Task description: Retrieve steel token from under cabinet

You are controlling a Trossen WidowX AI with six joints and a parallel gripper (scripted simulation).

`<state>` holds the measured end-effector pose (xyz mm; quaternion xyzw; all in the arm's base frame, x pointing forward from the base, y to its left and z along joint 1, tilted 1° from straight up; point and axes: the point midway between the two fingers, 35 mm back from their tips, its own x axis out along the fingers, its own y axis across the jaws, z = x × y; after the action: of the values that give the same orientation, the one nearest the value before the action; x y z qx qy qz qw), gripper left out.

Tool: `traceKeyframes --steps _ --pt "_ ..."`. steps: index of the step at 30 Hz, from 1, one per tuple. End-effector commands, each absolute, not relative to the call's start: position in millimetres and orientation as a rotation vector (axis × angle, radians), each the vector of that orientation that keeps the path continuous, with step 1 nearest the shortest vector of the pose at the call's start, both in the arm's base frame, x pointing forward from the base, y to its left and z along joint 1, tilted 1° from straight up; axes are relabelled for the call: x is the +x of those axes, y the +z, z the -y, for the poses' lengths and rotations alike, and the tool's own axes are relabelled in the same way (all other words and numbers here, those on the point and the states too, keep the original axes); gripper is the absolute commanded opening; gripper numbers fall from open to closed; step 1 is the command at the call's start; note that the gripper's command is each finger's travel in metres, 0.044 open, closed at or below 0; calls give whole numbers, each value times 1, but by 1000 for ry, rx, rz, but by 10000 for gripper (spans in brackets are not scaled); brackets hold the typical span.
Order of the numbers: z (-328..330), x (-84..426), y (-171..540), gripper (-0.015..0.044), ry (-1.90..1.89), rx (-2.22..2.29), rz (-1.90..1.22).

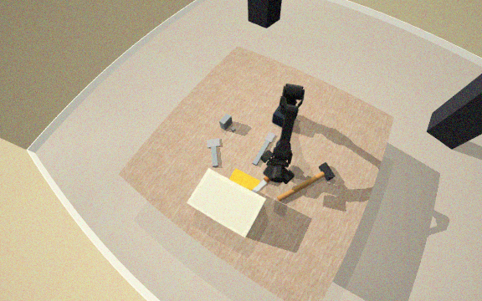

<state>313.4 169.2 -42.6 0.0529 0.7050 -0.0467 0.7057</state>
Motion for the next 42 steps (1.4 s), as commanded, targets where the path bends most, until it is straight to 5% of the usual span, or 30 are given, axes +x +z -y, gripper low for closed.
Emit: traceKeyframes --steps 1,42 --pt "-168 320 -43 0 -101 119 -1565" --pt "-163 365 -41 0 -101 119 -1562"
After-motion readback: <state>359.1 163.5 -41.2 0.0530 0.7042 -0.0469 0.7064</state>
